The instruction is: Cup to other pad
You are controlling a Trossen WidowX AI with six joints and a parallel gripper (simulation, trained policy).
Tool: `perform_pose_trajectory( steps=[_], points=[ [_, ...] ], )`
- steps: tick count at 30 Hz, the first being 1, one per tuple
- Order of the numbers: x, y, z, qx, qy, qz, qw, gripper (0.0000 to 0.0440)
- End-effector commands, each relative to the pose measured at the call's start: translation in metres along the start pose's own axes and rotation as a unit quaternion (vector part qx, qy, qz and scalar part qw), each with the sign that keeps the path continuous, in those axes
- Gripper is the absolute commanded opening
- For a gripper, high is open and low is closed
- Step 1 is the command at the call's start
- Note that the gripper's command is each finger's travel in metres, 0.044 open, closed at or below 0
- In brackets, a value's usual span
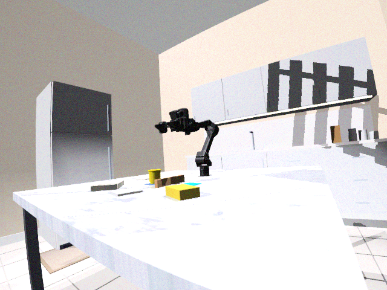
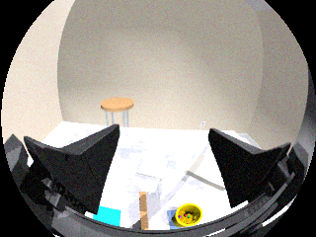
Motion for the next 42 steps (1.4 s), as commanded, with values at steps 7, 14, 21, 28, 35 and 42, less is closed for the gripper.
perform_pose_trajectory(
  steps=[7, 14, 21, 28, 35, 42],
  points=[
    [0.002, 0.002, 0.002, 0.009, 0.027, 0.005, 1.0, 0.0216],
    [0.006, 0.007, 0.007, 0.013, 0.071, 0.013, 0.997, 0.005],
    [0.008, 0.015, 0.014, 0.008, 0.121, 0.025, 0.992, 0.008],
    [0.008, 0.022, 0.021, 0.008, 0.17, 0.037, 0.985, 0.0116],
    [0.009, 0.029, 0.027, 0.013, 0.221, 0.049, 0.974, 0.0111],
    [0.01, 0.035, 0.033, 0.023, 0.272, 0.059, 0.96, 0.0105]
  ],
)
Point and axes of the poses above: the point midway between the two fingers, 35 mm back from their tips, its own z axis out along the fingers, its own y axis across the jaws, x = y × z, the point moved 7 cm from there along -z, back along the fingers, and after that the axes turned 10 degrees about z, right-handed, at the moved point
